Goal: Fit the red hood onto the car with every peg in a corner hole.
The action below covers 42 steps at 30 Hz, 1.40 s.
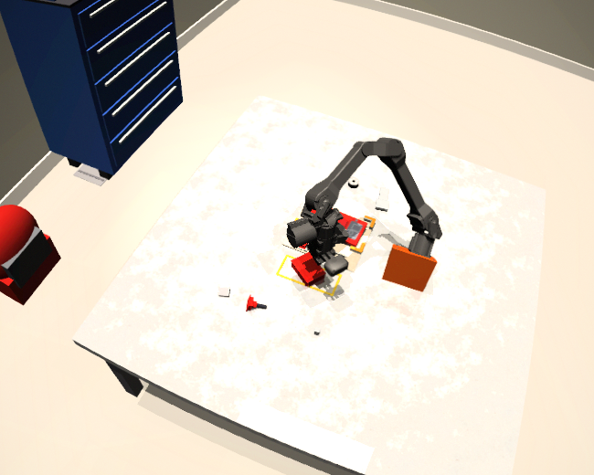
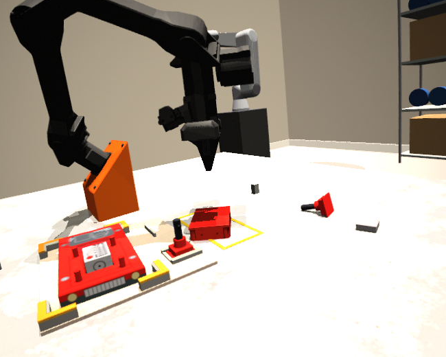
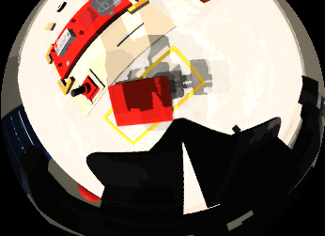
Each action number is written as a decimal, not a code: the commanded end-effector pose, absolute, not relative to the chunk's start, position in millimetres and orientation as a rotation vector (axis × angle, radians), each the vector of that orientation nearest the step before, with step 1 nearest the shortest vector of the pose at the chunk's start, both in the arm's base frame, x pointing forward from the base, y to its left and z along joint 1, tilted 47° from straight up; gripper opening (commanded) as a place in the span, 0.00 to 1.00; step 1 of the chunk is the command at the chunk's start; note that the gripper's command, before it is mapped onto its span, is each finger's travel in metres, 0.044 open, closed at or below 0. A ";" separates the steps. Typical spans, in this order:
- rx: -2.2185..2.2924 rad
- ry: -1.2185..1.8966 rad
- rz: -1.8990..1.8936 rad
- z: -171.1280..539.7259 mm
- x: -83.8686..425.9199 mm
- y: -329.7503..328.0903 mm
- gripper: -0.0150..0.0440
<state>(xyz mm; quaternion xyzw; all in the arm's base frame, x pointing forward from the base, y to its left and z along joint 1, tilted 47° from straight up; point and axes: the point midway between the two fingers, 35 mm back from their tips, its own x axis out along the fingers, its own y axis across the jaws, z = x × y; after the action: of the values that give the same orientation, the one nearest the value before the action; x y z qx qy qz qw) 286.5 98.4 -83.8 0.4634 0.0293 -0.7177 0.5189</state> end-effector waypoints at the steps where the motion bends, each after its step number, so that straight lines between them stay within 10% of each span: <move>1: 1.137 0.083 -1.714 -57.4 287.7 127.8 0.25; 21: 1.131 0.093 -1.699 -52.1 286.5 136.9 0.25; 37: 0.561 0.663 -1.471 -64.6 305.9 100.7 0.97; 42: 0.359 0.836 -1.363 -68.4 311.4 87.4 1.00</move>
<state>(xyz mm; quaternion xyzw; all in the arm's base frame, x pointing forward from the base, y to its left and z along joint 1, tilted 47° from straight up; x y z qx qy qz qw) 308.9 97.1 -64.4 0.2189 0.3244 -0.6343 0.6668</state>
